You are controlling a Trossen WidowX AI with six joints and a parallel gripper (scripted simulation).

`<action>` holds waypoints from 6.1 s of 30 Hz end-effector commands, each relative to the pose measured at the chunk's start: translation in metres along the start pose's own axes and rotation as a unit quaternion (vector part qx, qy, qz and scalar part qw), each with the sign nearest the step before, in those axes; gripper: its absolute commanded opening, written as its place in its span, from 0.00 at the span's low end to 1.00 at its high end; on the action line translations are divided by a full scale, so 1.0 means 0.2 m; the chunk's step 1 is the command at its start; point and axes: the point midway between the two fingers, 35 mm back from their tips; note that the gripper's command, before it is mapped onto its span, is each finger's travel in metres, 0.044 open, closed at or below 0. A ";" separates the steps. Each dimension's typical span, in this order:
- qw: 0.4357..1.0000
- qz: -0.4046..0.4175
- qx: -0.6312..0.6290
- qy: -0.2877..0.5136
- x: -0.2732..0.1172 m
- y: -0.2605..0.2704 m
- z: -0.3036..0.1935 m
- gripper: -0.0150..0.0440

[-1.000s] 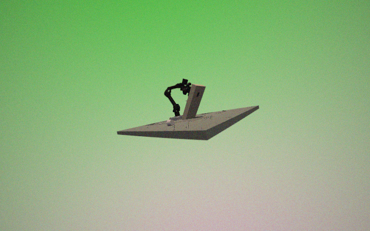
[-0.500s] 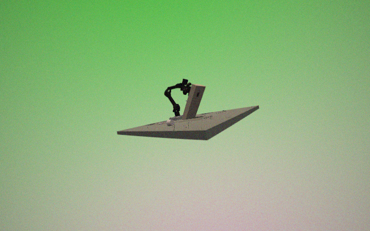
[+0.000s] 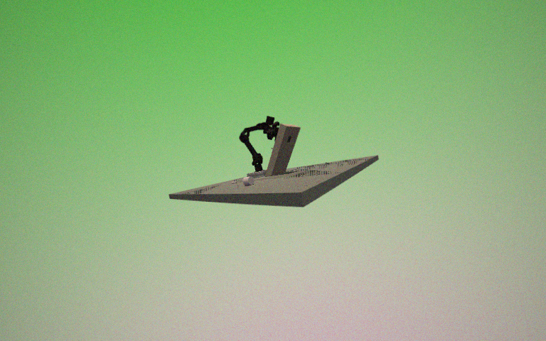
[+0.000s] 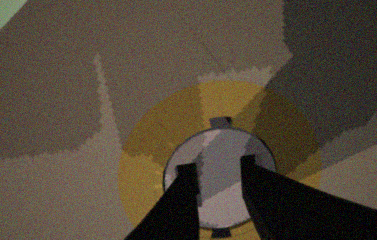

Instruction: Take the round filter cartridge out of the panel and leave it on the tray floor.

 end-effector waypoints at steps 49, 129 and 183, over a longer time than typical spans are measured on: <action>0.999 0.000 -0.050 -0.001 0.05 0.00 0.00 0.25; 0.719 -0.001 -0.695 -0.001 0.07 0.00 0.00 0.25; 0.719 -0.005 -0.695 -0.001 -0.36 0.00 0.00 0.25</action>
Point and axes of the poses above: the point midway between the two fingers, 35 mm back from their tips, its own x axis out along the fingers, its own y axis across the jaws, z = x × y, and after that the axes turned 13 degrees about x, right-handed
